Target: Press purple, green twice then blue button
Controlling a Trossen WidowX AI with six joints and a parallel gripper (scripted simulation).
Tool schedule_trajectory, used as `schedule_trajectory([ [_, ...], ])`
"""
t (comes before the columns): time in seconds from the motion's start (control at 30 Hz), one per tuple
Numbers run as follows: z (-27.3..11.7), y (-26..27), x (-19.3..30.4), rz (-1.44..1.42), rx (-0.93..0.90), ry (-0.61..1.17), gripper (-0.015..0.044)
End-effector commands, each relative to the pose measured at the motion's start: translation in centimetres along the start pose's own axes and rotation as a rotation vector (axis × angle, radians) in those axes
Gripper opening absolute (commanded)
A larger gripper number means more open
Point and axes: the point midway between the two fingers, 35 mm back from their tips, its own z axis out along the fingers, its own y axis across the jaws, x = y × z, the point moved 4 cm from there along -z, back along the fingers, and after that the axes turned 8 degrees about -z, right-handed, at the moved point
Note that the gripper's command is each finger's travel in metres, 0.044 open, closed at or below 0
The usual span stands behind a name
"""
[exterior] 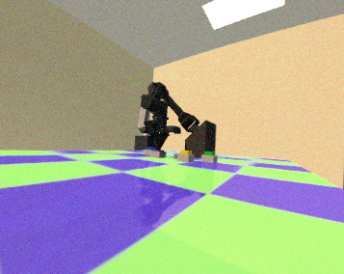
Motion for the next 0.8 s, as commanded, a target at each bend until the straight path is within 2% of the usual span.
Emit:
schedule_trajectory([
  [0.0, 0.1, 0.0, 0.2, -0.009, 0.004, 0.006, 0.0020],
  [0.33, -0.2, 0.0, 0.0, -0.001, 0.000, 0.002, 0.0020],
  [0.43, -3.0, 0.1, 0.1, -0.008, 0.001, 0.005, 0.0020],
  [0.57, -3.5, 0.1, 0.1, -0.009, 0.001, 0.005, 0.0020],
  [0.7, -8.4, 0.1, 0.0, -0.010, -0.002, 0.005, 0.0020],
  [0.77, -9.4, 0.1, 0.1, -0.010, -0.001, 0.006, 0.0020],
])
